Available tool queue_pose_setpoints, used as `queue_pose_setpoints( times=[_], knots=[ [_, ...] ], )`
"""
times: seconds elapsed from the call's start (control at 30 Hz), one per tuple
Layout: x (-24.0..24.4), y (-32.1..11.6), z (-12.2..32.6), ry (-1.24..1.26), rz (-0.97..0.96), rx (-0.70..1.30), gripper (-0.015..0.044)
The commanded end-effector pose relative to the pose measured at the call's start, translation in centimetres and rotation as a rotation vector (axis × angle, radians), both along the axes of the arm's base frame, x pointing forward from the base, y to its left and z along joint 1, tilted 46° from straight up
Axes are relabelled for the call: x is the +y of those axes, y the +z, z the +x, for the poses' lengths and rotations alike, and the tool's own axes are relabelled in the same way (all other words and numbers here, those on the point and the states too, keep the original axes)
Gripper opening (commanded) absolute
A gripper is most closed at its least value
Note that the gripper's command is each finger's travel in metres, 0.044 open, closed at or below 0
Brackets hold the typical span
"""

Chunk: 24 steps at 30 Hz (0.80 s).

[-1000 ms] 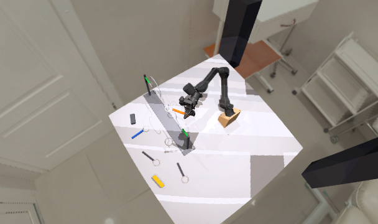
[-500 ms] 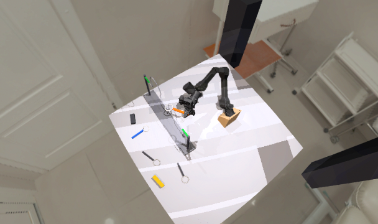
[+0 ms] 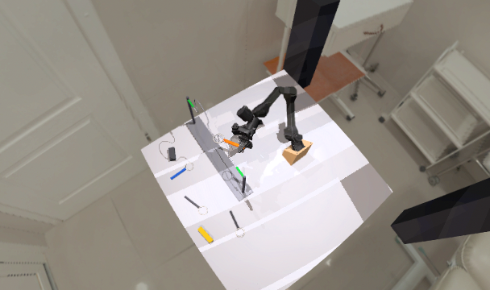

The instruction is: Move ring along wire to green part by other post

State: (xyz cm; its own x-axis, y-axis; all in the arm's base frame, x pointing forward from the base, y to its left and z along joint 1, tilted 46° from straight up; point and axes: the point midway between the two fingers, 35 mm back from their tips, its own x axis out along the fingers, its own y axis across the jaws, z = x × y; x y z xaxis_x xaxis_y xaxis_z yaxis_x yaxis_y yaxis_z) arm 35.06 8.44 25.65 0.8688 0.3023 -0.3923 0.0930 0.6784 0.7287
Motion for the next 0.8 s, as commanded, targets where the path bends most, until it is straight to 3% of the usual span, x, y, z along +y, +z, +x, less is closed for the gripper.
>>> queue_pose_setpoints(
  times=[0.0, 0.77],
  knots=[
    [0.0, 0.3, 0.1, 0.002, -0.035, -0.011, -0.015],
    [-1.2, -0.7, 0.1, -0.002, -0.318, -0.015, -0.015]
  ],
)
